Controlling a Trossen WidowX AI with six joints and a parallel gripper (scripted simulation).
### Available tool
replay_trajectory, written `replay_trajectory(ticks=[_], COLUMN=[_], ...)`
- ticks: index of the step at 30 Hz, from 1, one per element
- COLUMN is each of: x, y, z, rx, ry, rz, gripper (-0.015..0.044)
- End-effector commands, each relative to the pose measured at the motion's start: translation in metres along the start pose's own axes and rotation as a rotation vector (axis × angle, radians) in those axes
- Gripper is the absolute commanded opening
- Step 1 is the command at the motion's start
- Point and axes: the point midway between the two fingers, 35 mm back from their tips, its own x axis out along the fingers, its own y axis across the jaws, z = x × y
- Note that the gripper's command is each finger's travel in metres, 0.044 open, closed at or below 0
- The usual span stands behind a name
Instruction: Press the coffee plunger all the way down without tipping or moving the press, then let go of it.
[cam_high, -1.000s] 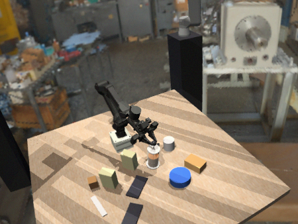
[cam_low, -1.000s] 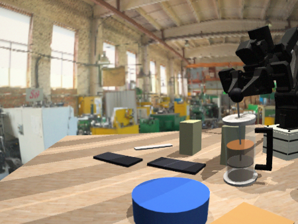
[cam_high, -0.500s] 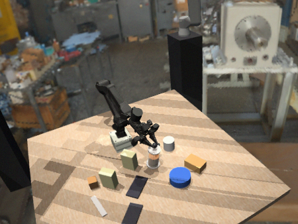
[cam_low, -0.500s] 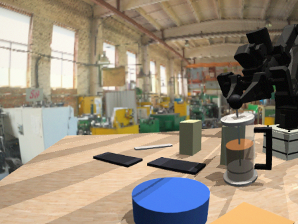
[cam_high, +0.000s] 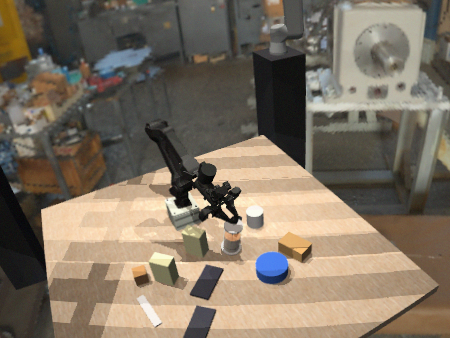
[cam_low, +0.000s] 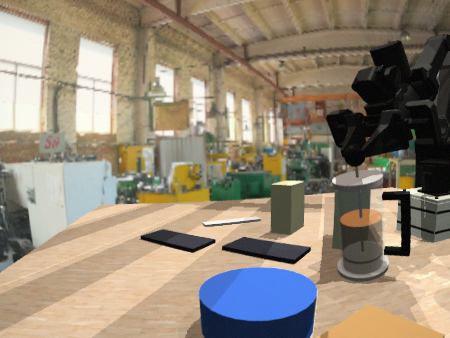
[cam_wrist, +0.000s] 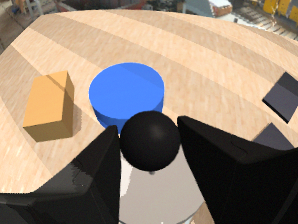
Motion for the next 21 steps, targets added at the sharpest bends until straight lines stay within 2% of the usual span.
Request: replay_trajectory(ticks=[1,12,21], x=[0.0023,0.0006,0.0006], y=[0.0,0.0,0.0], z=[-0.0035,0.0003,0.0003], rx=[0.007,0.0,0.0], ry=[0.014,-0.001,-0.001], rz=[0.0,0.0,0.0], gripper=[0.0124,0.0124,0.0361])
